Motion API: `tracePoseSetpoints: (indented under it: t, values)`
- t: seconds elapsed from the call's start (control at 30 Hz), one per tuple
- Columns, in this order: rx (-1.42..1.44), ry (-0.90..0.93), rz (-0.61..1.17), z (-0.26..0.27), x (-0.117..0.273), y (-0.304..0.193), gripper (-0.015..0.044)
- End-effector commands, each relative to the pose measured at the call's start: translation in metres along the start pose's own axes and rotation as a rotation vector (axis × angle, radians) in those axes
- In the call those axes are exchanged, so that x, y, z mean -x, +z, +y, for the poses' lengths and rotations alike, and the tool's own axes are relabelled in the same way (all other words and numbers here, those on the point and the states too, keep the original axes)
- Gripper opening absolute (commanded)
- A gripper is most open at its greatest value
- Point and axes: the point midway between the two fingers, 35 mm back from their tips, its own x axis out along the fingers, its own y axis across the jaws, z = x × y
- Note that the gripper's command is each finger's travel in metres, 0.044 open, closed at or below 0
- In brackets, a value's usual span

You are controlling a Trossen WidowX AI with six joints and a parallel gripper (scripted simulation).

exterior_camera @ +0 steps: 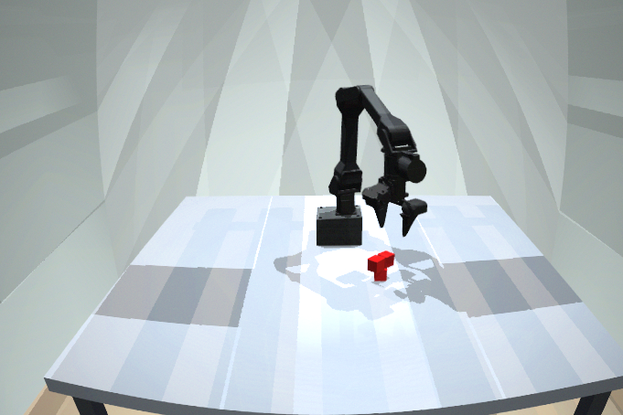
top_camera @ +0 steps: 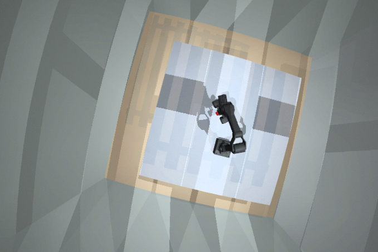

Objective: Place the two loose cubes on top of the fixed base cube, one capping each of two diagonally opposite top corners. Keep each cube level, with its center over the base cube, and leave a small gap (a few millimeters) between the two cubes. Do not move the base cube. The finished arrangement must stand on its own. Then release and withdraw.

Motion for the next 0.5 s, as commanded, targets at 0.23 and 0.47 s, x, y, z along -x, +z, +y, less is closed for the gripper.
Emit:
tracePoseSetpoints:
  t: [0.23, 0.47]
  values:
    - [0.019, 0.003, 0.008, 0.03, 0.003, -0.088, 0.04]
    - [0.019, 0.003, 0.008, 0.03, 0.003, -0.088, 0.04]
